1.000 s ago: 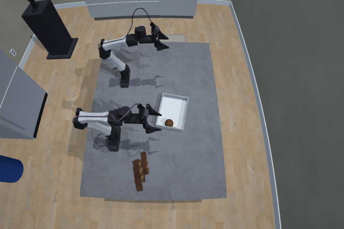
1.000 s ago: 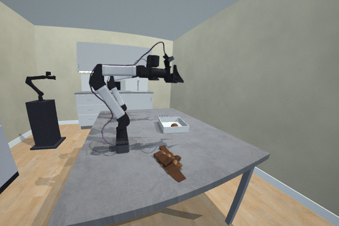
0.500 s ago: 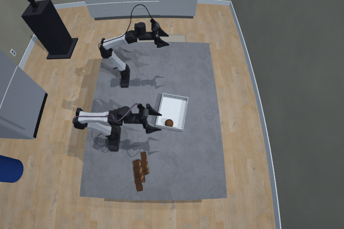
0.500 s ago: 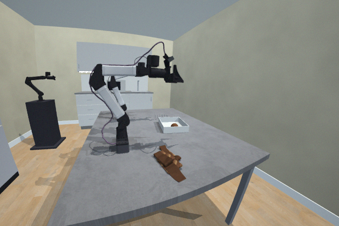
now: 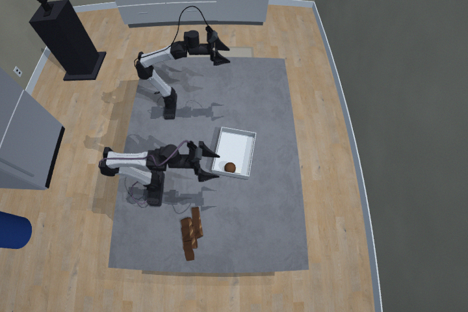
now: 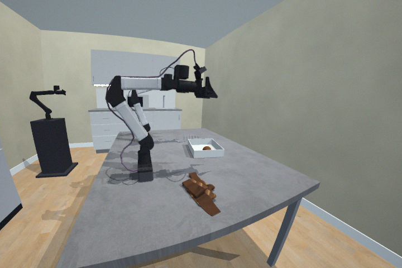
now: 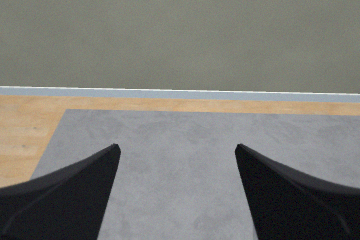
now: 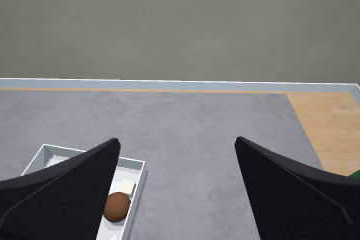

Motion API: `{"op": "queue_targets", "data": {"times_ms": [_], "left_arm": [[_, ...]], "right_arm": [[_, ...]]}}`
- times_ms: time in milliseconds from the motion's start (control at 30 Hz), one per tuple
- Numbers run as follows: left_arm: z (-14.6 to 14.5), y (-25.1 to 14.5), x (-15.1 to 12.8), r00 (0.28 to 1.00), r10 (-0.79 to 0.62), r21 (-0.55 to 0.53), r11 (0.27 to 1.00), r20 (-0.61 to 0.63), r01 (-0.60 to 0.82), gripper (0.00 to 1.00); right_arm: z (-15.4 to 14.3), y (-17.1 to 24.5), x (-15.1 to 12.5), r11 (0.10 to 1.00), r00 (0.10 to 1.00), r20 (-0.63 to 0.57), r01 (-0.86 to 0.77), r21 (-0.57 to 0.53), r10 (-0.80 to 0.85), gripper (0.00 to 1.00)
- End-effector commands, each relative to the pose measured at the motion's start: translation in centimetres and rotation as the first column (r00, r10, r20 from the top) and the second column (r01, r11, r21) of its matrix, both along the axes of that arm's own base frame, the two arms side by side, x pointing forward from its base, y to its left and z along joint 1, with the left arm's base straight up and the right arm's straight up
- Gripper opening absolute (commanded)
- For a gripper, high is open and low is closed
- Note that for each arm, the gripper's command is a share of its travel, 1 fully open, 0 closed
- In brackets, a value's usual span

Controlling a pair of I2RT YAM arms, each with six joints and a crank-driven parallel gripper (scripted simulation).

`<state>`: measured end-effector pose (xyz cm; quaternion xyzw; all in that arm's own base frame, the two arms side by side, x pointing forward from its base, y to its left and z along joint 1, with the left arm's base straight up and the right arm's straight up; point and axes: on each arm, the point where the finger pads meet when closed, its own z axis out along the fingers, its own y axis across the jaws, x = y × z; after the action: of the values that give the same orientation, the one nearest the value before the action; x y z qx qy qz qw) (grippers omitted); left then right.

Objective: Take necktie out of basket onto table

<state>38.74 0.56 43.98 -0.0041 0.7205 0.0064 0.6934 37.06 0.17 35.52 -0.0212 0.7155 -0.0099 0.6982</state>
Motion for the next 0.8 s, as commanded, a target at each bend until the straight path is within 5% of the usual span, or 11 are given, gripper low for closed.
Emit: {"op": "queue_targets", "data": {"times_ms": [0,767], "left_arm": [[0.7,0.0,-0.2,1.0,0.0,0.0,1.0,0.007,0.0,1.0],[0.6,0.0,-0.2,1.0,0.0,0.0,1.0,0.003,0.0,1.0]], "right_arm": [[3.1,0.3,-0.2,1.0,0.999,0.051,-0.002,0.006,0.001,1.0],[8.9,0.5,-0.5,1.0,0.999,0.049,-0.004,0.007,0.004,1.0]]}}
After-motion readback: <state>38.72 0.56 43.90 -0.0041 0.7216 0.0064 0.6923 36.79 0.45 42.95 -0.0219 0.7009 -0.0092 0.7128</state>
